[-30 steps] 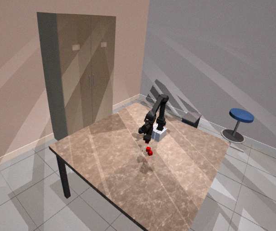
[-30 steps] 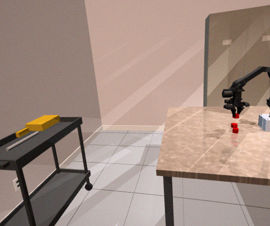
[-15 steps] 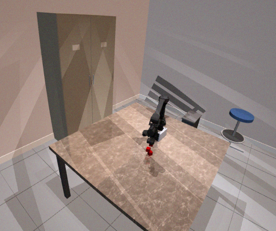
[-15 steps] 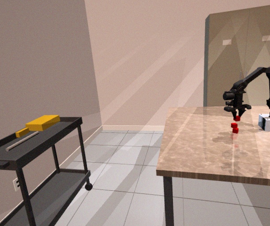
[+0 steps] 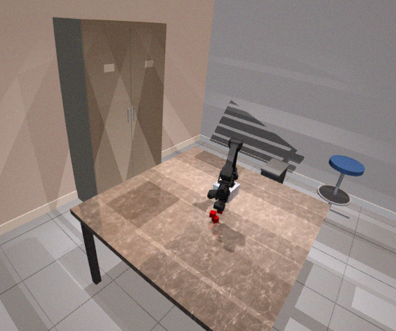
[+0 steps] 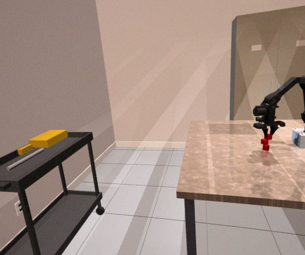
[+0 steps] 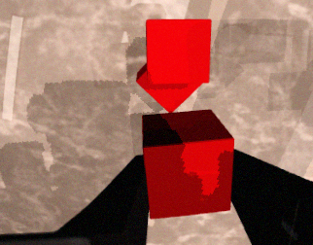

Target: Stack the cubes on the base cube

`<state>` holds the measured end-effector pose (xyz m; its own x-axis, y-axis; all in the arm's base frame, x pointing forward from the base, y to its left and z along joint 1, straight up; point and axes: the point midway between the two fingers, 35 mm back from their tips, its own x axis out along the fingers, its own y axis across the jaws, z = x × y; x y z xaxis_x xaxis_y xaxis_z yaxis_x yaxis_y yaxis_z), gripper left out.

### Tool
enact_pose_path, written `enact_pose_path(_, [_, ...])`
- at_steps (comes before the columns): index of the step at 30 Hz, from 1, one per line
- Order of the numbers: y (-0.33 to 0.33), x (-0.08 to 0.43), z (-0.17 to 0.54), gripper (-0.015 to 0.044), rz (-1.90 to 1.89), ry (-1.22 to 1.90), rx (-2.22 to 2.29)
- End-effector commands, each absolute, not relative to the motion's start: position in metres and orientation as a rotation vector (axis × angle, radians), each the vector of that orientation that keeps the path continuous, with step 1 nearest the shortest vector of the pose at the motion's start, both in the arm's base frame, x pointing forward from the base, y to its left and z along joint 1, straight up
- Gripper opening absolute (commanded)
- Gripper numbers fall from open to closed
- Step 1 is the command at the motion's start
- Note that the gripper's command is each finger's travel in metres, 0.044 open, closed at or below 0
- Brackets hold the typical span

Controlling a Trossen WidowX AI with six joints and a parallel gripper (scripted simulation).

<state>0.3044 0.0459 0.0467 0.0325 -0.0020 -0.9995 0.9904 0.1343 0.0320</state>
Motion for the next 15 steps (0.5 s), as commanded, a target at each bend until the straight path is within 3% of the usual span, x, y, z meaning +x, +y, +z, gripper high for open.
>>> enact_pose_path(1, [0.0464,0.3026,0.0338,0.0105,-1.097,1.248,1.123])
enact_pose_path(15, [0.0463,0.3023,0.0248,0.0105,-1.098,1.248,1.123])
